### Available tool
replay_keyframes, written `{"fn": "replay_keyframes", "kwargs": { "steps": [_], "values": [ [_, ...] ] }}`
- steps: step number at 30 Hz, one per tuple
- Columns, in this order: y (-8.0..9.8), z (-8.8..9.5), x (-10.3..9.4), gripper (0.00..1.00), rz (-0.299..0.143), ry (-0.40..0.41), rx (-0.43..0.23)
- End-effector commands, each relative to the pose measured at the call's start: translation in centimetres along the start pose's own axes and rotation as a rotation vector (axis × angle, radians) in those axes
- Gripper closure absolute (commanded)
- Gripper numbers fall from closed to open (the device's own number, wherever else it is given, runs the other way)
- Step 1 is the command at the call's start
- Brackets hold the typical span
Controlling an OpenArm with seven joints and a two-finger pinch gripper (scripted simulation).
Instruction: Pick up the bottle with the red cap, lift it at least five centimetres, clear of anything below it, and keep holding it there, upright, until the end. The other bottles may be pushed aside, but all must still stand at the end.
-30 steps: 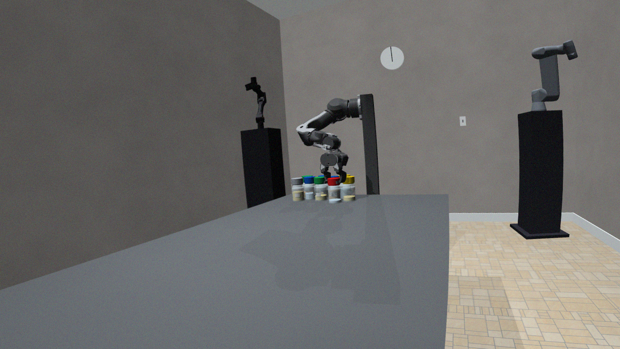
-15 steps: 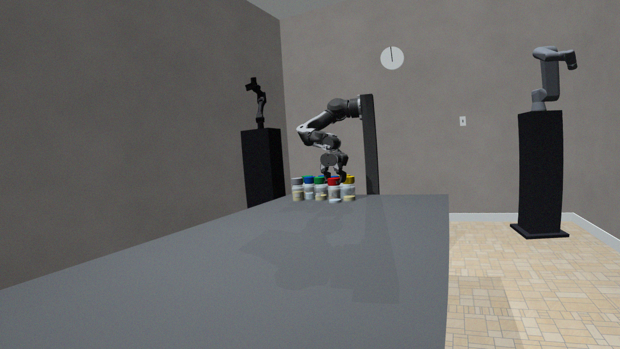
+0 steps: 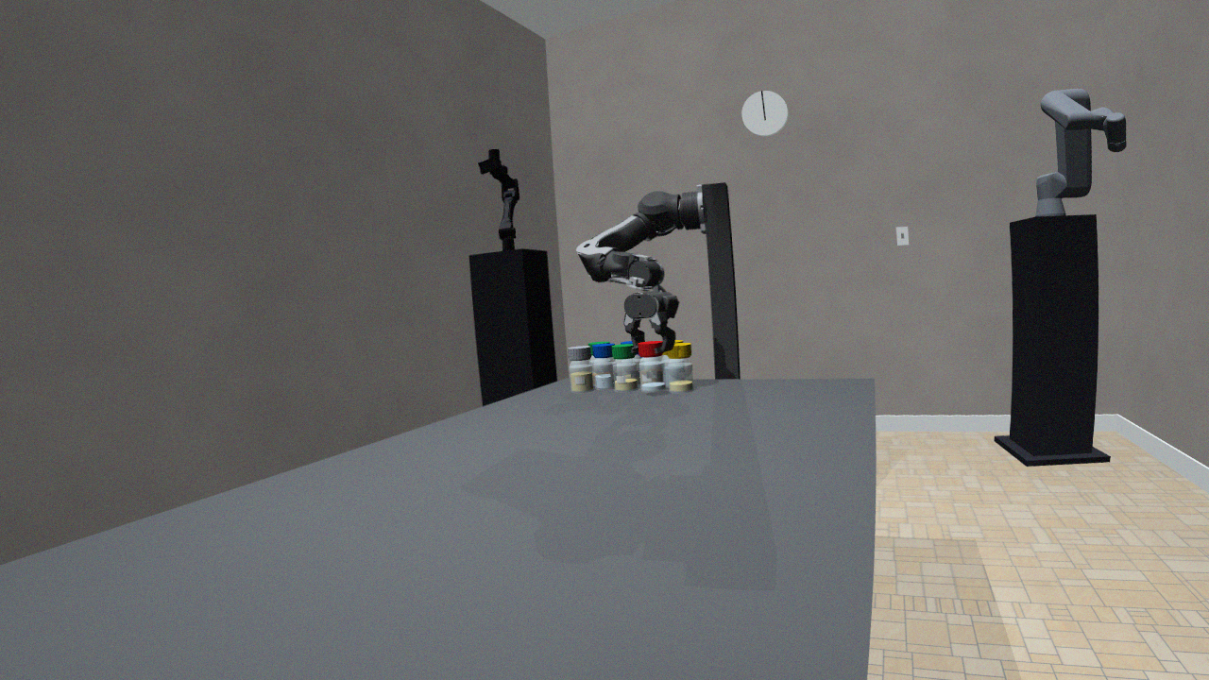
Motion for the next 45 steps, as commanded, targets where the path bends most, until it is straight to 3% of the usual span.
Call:
{"fn": "replay_keyframes", "kwargs": {
  "steps": [1, 5, 12, 22, 45],
  "values": [
    [0.5, 0.0, -0.1, 1.0, 0.001, -0.008, 0.0],
    [1.5, 0.0, -0.1, 1.0, -0.001, -0.009, -0.001],
    [1.5, 0.0, -0.1, 1.0, -0.001, -0.009, -0.001],
    [4.0, 0.1, -0.1, 1.0, 0.0, -0.011, 0.001],
    [5.2, 0.0, -0.2, 1.0, 0.0, -0.012, 0.002]
  ]
}}
Point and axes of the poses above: the point where the finger pads meet when closed, its own y axis back along the fingers, its own z axis across the jaws, x = y × z, the point moved 10 cm from there along y, back along the fingers, and after that the axes turned 15 degrees about y, right-handed, at the moved point
